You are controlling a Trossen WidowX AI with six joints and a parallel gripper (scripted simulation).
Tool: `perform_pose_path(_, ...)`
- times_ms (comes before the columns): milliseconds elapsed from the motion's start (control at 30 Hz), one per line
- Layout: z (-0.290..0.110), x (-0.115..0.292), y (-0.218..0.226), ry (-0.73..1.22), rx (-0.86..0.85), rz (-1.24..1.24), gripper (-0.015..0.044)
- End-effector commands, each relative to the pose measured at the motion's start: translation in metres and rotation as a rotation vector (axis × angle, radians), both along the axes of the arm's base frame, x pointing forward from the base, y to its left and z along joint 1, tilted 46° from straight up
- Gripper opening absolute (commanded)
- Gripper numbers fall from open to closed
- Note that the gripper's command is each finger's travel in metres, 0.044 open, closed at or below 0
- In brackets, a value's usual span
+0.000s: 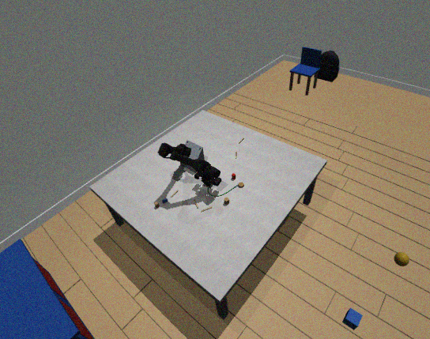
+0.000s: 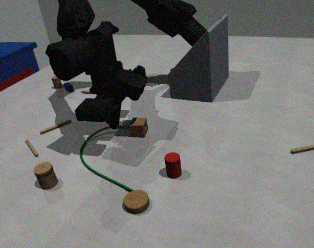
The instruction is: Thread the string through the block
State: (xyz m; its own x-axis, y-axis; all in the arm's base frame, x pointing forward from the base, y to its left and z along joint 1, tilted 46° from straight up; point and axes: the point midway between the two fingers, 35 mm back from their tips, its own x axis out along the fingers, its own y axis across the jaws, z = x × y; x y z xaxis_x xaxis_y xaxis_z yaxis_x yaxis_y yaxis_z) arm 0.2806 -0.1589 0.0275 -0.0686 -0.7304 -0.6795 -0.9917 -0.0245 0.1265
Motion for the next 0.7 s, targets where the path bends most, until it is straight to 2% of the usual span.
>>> perform_pose_path(0, 0.005, 0.002, -0.005, 0.001, -0.001, 0.001, 0.0000)
perform_pose_path(667, 0.026, 0.005, -0.024, -0.002, -0.001, 0.004, 0.0000)
